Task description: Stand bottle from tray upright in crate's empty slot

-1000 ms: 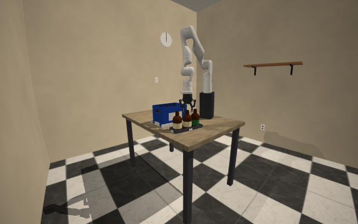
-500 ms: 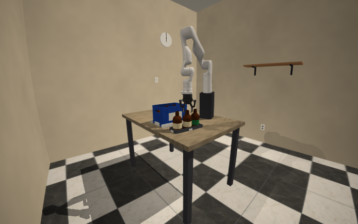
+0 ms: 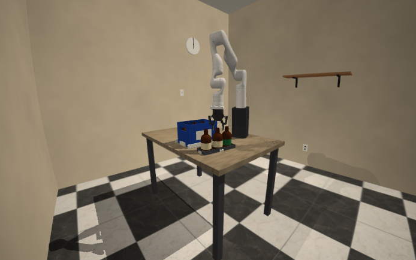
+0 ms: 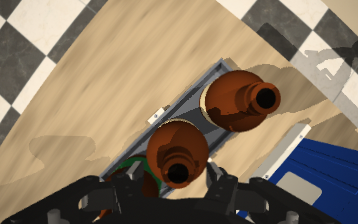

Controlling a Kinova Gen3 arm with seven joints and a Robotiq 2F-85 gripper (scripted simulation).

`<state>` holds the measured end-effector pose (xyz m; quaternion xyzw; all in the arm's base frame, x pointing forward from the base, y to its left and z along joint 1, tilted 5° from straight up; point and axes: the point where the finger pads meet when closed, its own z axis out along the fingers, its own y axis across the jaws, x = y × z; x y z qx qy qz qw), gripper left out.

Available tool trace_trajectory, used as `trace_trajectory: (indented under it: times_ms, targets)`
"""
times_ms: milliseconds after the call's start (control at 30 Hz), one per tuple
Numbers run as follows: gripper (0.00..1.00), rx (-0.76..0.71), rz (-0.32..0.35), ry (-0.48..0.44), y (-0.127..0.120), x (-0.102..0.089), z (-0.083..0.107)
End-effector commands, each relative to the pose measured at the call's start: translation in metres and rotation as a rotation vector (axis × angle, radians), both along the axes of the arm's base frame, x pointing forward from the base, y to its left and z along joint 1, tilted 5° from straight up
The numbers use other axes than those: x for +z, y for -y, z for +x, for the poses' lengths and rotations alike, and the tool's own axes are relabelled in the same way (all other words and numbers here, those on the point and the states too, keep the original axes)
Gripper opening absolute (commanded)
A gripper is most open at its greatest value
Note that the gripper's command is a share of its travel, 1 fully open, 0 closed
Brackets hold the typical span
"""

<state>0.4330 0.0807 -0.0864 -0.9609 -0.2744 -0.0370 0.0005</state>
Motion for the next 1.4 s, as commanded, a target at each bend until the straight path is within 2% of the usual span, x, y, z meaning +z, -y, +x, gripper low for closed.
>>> trace_trajectory:
  times_ms: [0, 400, 433, 1367]
  targets:
    - [0.64, -0.007, 0.003, 0.009, -0.0018, 0.0003, 0.0044]
    - [0.64, -0.007, 0.003, 0.009, -0.0018, 0.0003, 0.0044]
    - [0.0, -0.007, 0.003, 0.009, -0.0018, 0.0003, 0.0044]
    - [0.0, -0.007, 0.003, 0.009, -0.0018, 0.0003, 0.0044]
